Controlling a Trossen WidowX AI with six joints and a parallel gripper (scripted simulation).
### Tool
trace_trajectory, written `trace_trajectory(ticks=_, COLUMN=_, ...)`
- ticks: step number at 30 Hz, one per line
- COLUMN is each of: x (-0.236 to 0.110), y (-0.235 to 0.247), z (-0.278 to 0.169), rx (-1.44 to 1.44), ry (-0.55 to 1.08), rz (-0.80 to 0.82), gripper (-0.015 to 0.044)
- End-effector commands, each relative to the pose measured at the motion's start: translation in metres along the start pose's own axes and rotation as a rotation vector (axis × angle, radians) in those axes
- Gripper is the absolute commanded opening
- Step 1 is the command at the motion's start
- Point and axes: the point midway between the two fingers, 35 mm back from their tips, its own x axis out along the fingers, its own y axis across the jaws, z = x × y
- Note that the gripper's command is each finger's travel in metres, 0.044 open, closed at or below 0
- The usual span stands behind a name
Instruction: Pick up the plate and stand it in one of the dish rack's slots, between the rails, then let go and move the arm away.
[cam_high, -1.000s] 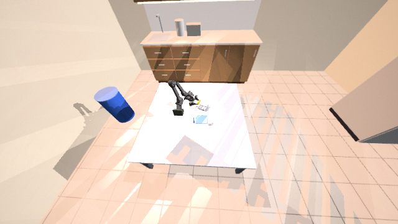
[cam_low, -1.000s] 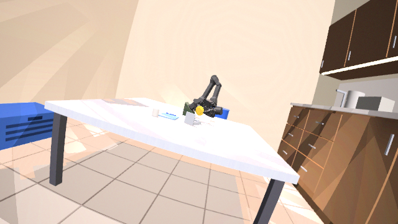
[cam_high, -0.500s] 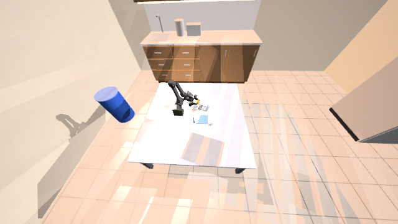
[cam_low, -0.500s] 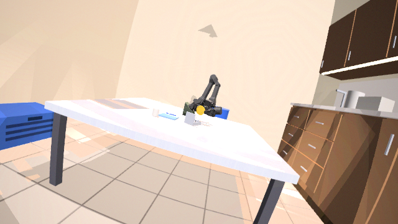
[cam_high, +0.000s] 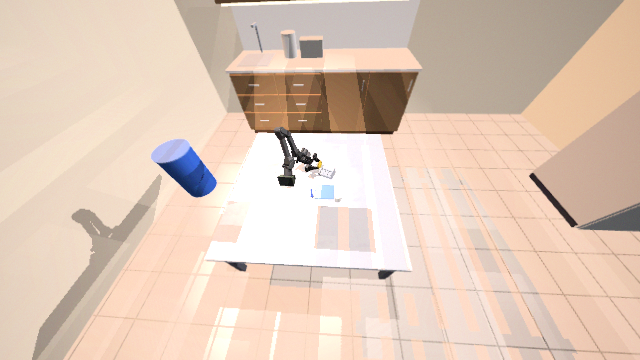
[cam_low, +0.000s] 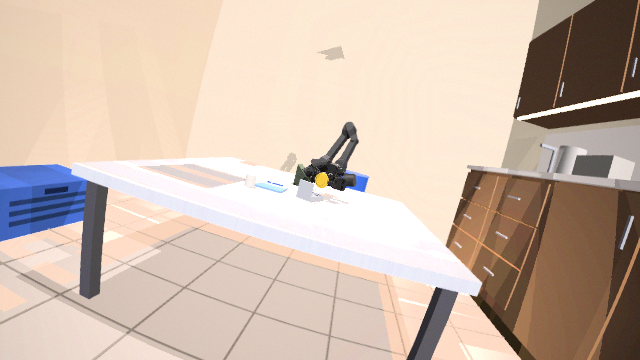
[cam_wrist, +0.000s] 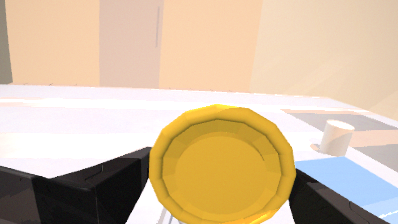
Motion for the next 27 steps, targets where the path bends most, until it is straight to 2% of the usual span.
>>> trace_trajectory(ticks=1, x=0.004, y=-0.003, z=-0.007, rx=-0.01, ry=0.001, rz=-0.005, gripper=0.0)
trace_trajectory(ticks=27, x=0.032, y=-0.003, z=-0.014, rx=0.022, ry=-0.003, rz=0.009, gripper=0.0)
